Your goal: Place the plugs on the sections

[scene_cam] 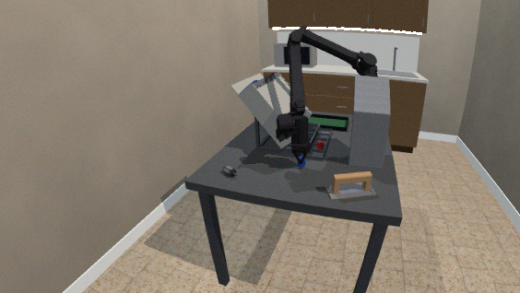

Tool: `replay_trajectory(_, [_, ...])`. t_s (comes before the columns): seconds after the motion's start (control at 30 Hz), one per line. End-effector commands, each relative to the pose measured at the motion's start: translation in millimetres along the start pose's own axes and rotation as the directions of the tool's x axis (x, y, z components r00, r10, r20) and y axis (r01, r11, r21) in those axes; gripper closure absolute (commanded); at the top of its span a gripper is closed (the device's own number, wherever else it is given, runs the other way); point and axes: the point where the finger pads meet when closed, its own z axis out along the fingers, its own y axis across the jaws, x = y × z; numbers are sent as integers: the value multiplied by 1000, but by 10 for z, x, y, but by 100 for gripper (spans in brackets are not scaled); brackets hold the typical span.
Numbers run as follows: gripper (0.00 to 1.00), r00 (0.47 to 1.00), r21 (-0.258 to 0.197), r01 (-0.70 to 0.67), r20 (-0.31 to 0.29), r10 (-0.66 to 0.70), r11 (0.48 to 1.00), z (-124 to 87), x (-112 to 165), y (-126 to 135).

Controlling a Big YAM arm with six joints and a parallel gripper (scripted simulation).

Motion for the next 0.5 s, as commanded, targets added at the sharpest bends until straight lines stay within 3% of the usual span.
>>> replay_trajectory(0.0, [100, 999, -6, -2, 32, 3, 1000, -235, -112, 34])
replay_trajectory(0.47, [100, 999, -7, -6, 36, 6, 1000, -320, -137, 45])
